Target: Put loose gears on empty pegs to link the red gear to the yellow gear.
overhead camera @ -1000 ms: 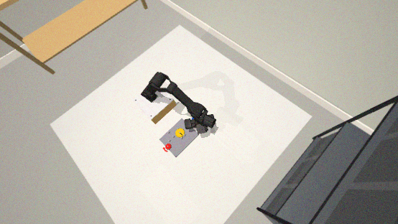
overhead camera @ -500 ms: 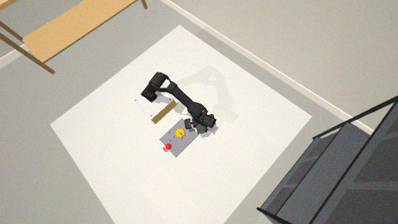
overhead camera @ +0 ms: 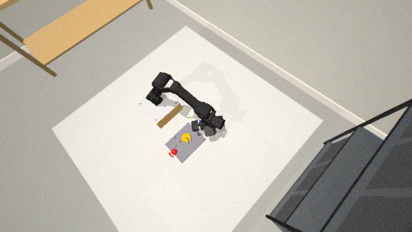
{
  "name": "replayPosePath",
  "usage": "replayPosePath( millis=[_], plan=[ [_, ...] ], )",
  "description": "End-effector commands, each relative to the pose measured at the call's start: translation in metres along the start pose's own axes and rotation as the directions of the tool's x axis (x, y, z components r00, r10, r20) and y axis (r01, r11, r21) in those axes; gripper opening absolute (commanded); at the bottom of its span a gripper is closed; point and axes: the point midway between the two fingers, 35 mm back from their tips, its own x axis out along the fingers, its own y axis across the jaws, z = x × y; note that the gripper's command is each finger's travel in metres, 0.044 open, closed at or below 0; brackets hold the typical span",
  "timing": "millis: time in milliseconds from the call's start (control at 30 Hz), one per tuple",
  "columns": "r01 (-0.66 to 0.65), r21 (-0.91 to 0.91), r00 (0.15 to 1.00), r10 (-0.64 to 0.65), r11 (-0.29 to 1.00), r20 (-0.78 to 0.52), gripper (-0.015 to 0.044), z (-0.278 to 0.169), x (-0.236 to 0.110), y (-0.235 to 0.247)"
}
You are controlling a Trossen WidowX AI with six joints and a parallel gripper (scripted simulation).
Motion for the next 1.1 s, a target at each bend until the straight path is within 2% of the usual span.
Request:
replayPosePath(
  millis=[0,1067],
  plan=[
    [-0.006,0.002,1.0,0.005,1.0,0.01,0.0,0.002,-0.017,0.003],
    [0.018,-0.004,1.0,-0.018,1.0,-0.012,0.0,-0.006,-0.109,-0.003]
  ],
)
